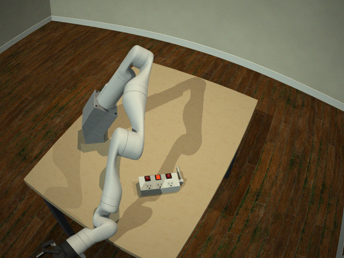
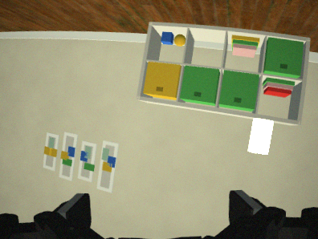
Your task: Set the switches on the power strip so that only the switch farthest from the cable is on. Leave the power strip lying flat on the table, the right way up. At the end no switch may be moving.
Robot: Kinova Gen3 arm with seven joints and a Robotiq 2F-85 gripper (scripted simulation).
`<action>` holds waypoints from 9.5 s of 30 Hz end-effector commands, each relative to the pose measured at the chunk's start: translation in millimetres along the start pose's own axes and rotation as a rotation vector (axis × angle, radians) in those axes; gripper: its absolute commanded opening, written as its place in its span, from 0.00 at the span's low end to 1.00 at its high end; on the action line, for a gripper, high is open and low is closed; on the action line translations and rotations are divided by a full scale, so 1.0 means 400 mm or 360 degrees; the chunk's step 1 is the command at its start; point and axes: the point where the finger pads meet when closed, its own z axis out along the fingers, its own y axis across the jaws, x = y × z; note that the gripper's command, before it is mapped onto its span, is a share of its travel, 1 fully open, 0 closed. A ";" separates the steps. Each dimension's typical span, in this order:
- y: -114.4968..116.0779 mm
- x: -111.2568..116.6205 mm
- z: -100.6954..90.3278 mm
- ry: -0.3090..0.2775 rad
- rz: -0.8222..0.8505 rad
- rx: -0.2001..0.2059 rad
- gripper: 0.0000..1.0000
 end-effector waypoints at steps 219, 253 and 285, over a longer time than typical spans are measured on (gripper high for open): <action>-0.270 0.121 -1.685 0.1986 0.2389 0.2118 1.00; -0.270 0.121 -1.685 0.1986 0.2389 0.2118 1.00; -0.254 0.089 -1.703 0.2094 0.2234 0.1986 1.00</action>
